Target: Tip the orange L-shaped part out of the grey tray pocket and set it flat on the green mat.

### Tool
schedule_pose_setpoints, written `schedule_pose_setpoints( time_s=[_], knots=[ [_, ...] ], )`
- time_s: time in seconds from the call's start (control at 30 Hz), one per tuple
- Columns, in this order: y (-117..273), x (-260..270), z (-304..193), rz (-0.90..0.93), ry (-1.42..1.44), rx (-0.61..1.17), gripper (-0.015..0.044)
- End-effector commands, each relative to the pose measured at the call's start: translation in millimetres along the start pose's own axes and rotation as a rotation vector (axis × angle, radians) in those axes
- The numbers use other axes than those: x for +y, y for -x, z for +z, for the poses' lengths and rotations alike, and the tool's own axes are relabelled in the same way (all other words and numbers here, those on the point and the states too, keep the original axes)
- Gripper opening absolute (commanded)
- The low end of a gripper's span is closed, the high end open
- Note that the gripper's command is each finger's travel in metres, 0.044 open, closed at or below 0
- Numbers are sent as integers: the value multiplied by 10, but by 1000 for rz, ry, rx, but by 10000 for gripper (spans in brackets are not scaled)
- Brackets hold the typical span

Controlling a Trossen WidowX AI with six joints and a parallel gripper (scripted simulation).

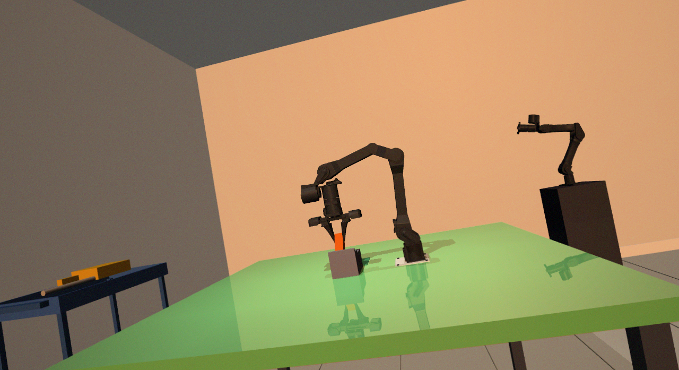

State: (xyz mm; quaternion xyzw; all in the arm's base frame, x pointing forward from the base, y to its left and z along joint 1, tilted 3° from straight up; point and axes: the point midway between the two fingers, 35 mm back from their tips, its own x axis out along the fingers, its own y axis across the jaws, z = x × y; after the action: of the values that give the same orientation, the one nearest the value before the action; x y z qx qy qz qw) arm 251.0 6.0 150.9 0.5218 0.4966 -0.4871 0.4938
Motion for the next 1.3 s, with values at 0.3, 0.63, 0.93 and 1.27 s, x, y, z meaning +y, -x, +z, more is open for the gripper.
schedule_pose_setpoints(
  time_s=[0.3, 0.63, 0.93, 1.27],
  knots=[
    [241, 10, -12, 11, 3, 8, 0],
    [398, 8, -11, 11, 3, 8, 0],
    [470, 6, -10, 11, 3, 7, 0],
    [476, -3, 140, 11, 3, 6, 0]
  ],
)
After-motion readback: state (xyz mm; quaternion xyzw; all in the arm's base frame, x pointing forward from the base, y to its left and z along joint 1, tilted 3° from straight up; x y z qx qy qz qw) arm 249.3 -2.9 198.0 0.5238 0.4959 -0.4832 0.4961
